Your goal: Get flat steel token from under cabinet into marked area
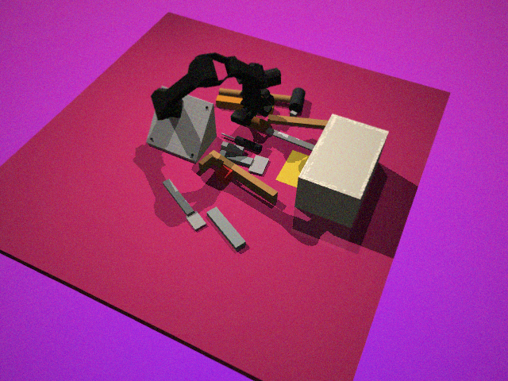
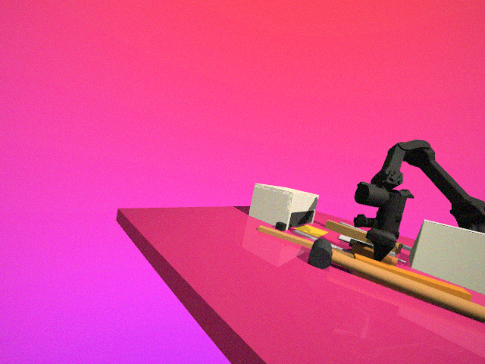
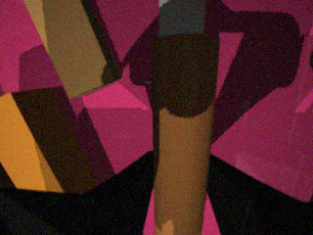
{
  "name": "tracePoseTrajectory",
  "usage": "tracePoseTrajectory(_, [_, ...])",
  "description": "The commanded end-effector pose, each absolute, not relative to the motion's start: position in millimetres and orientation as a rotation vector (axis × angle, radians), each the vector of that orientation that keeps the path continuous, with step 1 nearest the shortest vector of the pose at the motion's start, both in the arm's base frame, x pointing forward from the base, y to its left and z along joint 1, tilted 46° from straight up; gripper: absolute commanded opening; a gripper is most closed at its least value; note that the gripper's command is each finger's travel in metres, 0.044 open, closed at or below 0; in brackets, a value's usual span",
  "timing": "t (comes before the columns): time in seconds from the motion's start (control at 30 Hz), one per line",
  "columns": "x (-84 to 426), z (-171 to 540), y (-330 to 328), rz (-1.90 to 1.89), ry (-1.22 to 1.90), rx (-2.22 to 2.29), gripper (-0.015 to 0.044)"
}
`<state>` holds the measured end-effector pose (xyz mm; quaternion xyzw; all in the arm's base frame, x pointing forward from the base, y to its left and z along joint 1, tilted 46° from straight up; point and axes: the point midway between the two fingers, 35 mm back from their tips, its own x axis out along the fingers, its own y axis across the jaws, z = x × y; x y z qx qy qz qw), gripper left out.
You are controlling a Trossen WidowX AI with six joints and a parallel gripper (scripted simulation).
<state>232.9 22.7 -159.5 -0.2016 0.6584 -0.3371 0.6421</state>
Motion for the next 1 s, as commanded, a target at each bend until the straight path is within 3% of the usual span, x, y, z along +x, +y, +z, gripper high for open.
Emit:
tracePoseTrajectory(0.0, [233.5, -159.6, 23.2, -0.768, 1.499, -0.457, 0.0118])
tracePoseTrajectory(0.07, [233.5, -159.6, 23.2, -0.768, 1.499, -0.457, 0.0105])
tracePoseTrajectory(0.2, [233.5, -159.6, 23.2, -0.768, 1.499, -0.457, 0.0])
tracePoseTrajectory(0.97, [259.9, -158.2, 18.6, -0.767, 1.503, -0.465, 0.0])
